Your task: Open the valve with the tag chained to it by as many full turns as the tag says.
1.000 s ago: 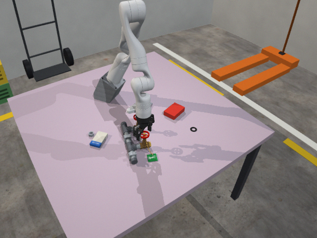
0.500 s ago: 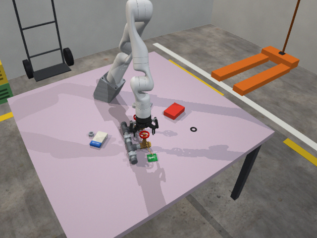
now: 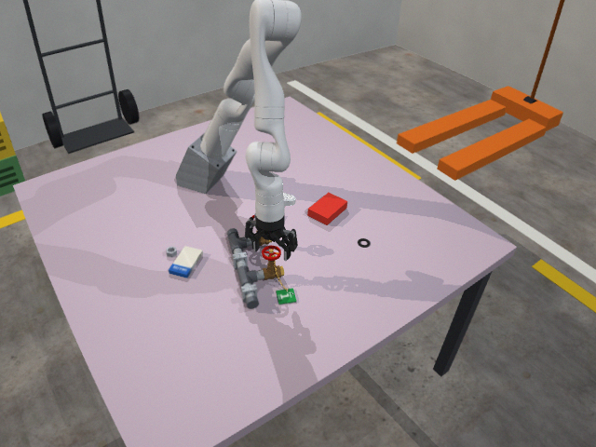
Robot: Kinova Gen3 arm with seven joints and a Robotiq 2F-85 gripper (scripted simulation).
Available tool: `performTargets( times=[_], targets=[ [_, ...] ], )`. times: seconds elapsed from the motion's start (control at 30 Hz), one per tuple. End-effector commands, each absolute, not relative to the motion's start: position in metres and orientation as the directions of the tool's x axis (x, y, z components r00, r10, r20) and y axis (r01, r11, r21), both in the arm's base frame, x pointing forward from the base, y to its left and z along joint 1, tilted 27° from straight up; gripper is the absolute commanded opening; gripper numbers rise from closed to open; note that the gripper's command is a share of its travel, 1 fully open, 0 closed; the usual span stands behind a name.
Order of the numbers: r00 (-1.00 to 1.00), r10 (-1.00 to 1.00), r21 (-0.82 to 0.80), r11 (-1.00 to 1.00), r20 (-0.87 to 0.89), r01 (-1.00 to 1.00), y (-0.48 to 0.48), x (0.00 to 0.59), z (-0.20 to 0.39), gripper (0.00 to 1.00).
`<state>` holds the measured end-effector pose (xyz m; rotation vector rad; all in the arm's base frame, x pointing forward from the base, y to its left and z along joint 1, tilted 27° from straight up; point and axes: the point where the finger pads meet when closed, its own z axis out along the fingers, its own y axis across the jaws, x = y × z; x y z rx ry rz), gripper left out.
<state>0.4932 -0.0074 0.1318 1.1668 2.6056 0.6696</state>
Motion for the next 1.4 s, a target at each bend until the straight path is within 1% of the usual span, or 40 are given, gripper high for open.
performTargets(
  times=[0.0,0.27,0.63,0.97,1.0,1.37],
  targets=[
    [-0.548,0.834,0.461,0.461,0.068,0.758,-0.0077,0.4933,0.1321,1.00],
    [-0.401,0.904,0.441,0.302,0.151,0.845,-0.0077,0.4933,0.1321,1.00],
    [-0.324,0.927,0.426,0.220,0.190,0.878,-0.0077,0.4933,0.1321,1.00],
    [-0.313,0.930,0.424,0.208,0.195,0.881,-0.0077,0.4934,0.1321,1.00],
    [-0.313,0.930,0.424,0.208,0.195,0.881,-0.0077,0.4934,0.1321,0.60],
    [-0.313,0.930,0.424,0.208,0.195,0.881,-0.0077,0.4934,0.1321,0.60]
  ],
)
